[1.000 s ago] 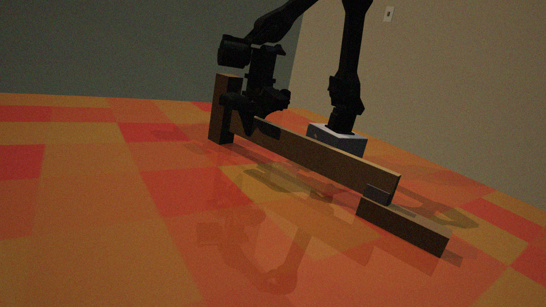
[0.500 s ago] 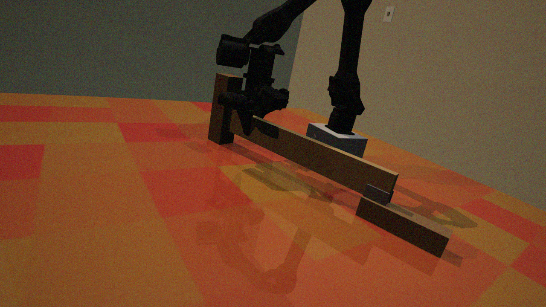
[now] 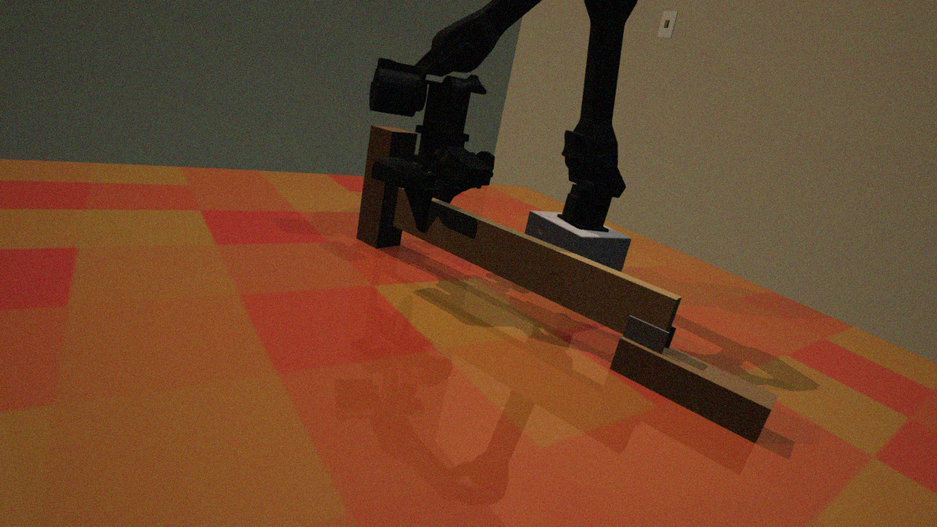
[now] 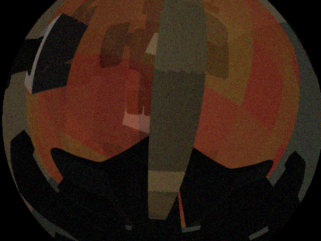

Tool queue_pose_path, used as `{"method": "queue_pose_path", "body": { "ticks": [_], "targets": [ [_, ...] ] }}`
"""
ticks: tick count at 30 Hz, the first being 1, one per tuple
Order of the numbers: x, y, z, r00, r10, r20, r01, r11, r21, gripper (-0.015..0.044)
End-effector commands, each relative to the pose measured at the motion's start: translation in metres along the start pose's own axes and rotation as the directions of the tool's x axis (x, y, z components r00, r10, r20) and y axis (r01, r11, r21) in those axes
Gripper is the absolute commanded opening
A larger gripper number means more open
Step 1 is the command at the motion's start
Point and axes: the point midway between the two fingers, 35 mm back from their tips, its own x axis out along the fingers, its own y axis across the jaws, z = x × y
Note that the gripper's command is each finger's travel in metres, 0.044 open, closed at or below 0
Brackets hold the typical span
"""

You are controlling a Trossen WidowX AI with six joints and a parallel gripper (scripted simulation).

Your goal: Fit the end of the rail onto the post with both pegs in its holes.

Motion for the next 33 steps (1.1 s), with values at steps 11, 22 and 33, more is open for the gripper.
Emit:
{"method": "queue_pose_path", "body": {
  "ticks": [11,22,33],
  "targets": [
    [0.000,0.000,0.000,1.000,0.000,0.000,0.000,1.000,0.000,0.0420],
    [-0.030,0.000,0.031,1.000,-0.002,0.000,0.002,1.000,0.001,0.0440],
    [-0.030,0.000,0.031,1.000,-0.002,0.000,0.002,1.000,0.001,0.0440]
  ]
}}
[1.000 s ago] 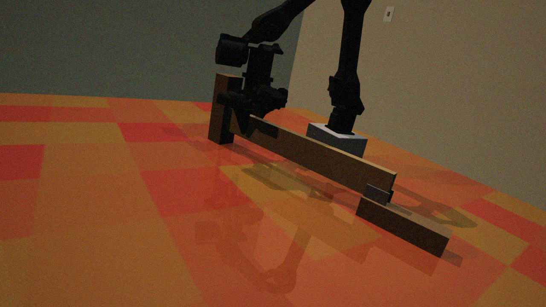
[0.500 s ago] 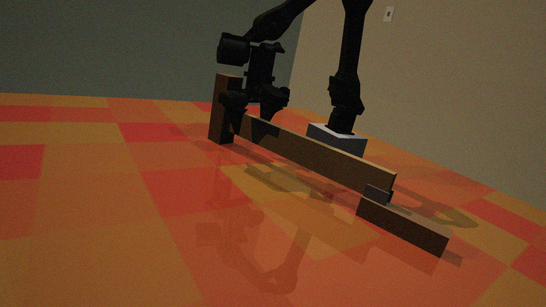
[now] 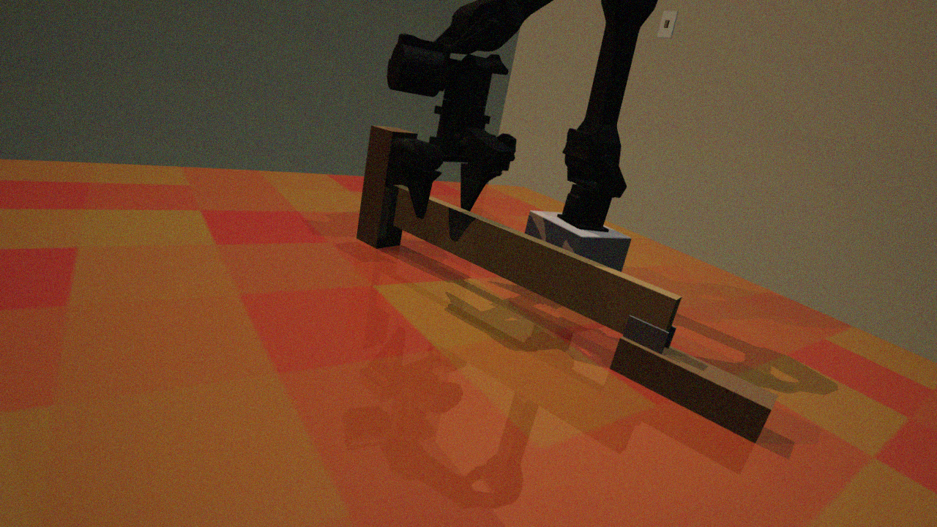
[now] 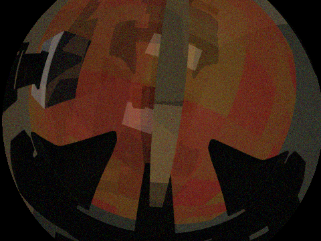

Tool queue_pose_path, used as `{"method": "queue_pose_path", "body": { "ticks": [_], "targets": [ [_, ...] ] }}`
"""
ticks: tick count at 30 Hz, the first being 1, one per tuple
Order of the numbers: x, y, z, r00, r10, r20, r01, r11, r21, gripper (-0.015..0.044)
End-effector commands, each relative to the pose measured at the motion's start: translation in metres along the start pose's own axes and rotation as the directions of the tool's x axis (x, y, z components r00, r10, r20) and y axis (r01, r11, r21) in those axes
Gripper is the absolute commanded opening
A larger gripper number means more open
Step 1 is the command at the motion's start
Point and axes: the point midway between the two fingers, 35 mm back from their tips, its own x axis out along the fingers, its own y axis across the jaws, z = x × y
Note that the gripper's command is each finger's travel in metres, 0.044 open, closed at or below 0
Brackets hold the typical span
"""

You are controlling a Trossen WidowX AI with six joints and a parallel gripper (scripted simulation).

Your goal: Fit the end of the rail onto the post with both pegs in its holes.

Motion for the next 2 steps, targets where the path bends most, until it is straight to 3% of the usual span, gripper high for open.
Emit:
{"method": "queue_pose_path", "body": {
  "ticks": [1,2],
  "targets": [
    [0.0000,0.0005,0.0008,1.000,0.002,0.003,-0.002,1.000,0.003,0.0440],
    [0.0000,0.0005,0.0008,1.000,0.002,0.003,-0.002,1.000,0.003,0.0440]
  ]
}}
